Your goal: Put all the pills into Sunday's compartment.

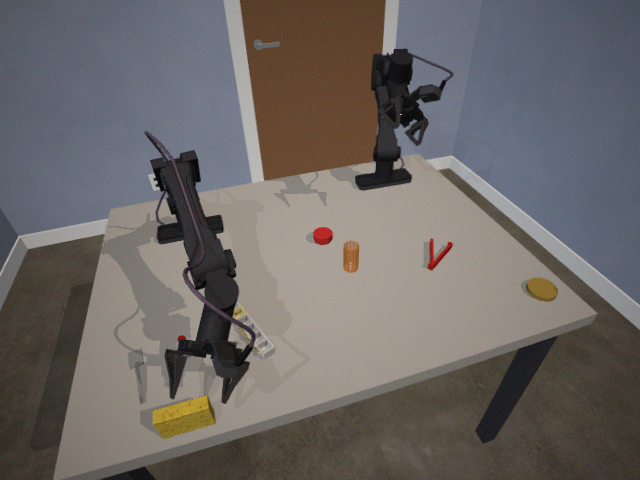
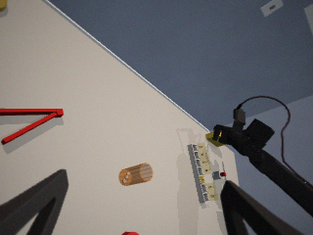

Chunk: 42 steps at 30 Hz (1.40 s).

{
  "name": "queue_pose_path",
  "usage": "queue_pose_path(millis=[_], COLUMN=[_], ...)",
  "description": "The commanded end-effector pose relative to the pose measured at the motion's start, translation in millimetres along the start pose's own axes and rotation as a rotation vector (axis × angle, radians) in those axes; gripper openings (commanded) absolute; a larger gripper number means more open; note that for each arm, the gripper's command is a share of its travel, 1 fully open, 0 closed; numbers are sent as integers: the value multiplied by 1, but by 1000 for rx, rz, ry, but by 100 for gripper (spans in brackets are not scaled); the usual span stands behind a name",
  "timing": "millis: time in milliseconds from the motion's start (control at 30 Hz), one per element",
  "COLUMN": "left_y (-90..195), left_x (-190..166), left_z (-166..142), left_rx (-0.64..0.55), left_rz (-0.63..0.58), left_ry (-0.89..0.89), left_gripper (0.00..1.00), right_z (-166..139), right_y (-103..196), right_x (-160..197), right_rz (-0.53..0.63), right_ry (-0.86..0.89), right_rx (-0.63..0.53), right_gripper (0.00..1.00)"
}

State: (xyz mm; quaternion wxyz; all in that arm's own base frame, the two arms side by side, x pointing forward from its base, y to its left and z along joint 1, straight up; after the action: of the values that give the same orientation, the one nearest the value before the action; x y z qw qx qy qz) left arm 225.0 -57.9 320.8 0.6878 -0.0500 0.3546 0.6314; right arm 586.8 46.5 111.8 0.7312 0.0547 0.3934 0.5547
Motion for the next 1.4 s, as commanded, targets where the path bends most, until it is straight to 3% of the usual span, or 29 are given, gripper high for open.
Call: queue_pose_path(millis=[0,567,700,1033,1100,1367], left_y=[1,1,5,40,40,71], left_x=[-2,-2,-1,-11,-11,-11], left_z=[2,2,-7,-37,-37,-62], left_rx=[-8,-8,34,113,113,132], left_rz=[-6,-6,-15,-171,-171,-331], left_ry=[1,1,-98,-545,-545,-903], left_gripper=[100,100,100,100,100,100], right_z=[5,5,2,19,19,-3], right_y=[3,3,12,131,131,274], right_x=[-3,-3,11,110,110,180], right_rz=[-4,-4,62,412,412,750], right_ry=[-8,-8,-8,49,49,143], right_rx=[-13,-13,7,-4,-4,44], right_gripper=[100,100,100,100,100,100])
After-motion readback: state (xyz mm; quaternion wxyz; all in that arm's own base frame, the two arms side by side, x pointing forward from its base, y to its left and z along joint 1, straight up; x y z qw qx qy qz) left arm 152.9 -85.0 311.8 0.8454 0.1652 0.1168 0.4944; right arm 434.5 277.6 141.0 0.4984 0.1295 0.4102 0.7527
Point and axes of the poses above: on each arm, the point where the finger pads meet when closed, its own y axis back along the fingers, its own x axis across the jaws, z = x × y, the point moved 6 cm from there along y, back along the fingers, and after that the axes turned 7 degrees about -y, right-handed, at the moved point
